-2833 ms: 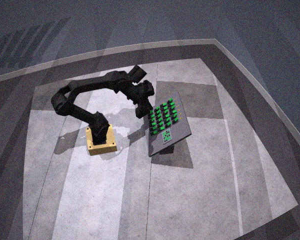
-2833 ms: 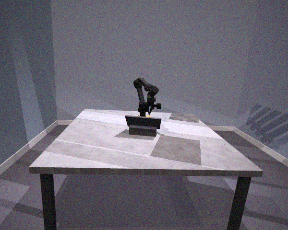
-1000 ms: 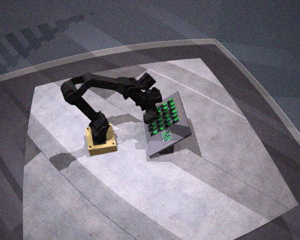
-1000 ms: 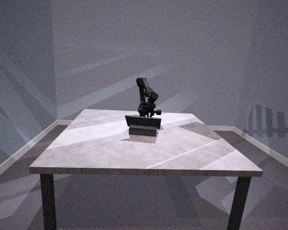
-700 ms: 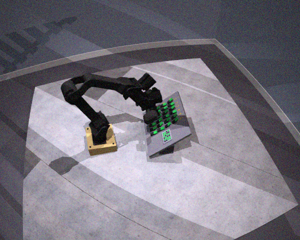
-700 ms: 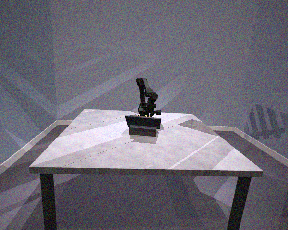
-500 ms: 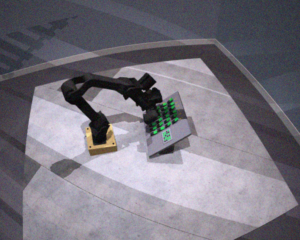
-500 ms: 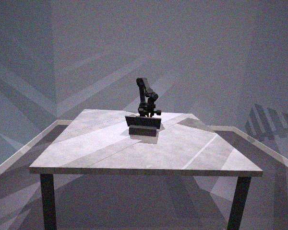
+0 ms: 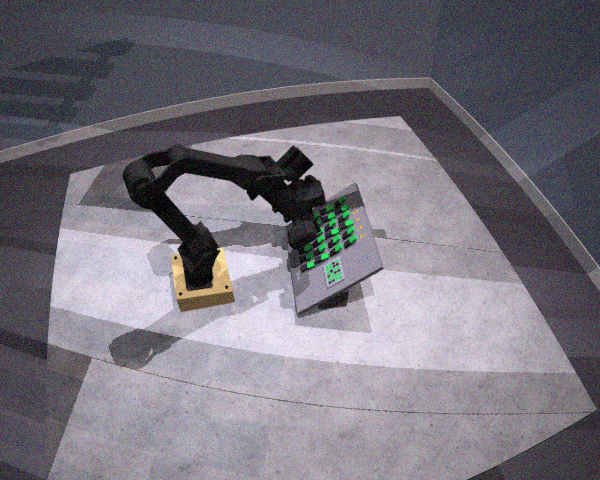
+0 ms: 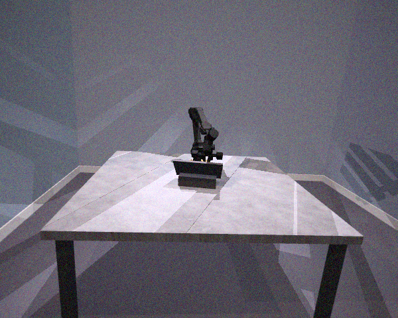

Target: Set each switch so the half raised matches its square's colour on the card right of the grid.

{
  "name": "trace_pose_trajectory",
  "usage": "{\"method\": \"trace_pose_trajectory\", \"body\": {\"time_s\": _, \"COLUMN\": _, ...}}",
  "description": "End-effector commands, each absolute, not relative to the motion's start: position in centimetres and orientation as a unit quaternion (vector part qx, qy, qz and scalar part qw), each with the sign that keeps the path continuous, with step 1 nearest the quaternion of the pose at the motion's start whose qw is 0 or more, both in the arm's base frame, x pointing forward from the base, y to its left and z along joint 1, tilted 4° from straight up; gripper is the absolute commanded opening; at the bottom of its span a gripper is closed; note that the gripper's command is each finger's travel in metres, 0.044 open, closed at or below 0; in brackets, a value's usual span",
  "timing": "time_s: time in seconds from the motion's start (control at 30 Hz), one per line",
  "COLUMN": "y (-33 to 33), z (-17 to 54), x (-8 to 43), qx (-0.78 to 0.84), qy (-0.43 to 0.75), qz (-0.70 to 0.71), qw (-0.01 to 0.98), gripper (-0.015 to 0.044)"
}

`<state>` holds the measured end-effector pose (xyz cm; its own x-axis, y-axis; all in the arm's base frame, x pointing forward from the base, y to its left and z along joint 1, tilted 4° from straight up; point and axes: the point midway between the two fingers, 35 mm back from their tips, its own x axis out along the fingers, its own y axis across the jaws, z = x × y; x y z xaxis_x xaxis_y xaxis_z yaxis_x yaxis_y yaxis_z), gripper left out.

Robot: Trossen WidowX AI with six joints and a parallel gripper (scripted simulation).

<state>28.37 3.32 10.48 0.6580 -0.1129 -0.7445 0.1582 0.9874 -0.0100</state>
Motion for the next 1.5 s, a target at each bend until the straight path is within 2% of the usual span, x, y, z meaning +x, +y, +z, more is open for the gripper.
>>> {"method": "trace_pose_trajectory", "body": {"time_s": 0.0, "y": 3.4, "z": 10.4, "x": 28.4, "qx": 0.027, "qy": 0.407, "qz": -0.072, "qw": 0.91, "gripper": 0.0}}
{"method": "trace_pose_trajectory", "body": {"time_s": 0.37, "y": 3.4, "z": 10.3, "x": 28.5, "qx": 0.027, "qy": 0.407, "qz": -0.072, "qw": 0.91, "gripper": 0.0}}
{"method": "trace_pose_trajectory", "body": {"time_s": 0.6, "y": 4.1, "z": 14.8, "x": 24.2, "qx": 0.026, "qy": 0.397, "qz": -0.072, "qw": 0.914, "gripper": 0.0}}
{"method": "trace_pose_trajectory", "body": {"time_s": 0.8, "y": 4.1, "z": 14.9, "x": 24.0, "qx": 0.026, "qy": 0.397, "qz": -0.072, "qw": 0.915, "gripper": 0.0}}
{"method": "trace_pose_trajectory", "body": {"time_s": 1.13, "y": 7.4, "z": 10.9, "x": 20.2, "qx": 0.028, "qy": 0.399, "qz": -0.071, "qw": 0.914, "gripper": 0.0}}
{"method": "trace_pose_trajectory", "body": {"time_s": 1.47, "y": 7.0, "z": 8.2, "x": 22.5, "qx": 0.027, "qy": 0.386, "qz": -0.072, "qw": 0.919, "gripper": 0.0}}
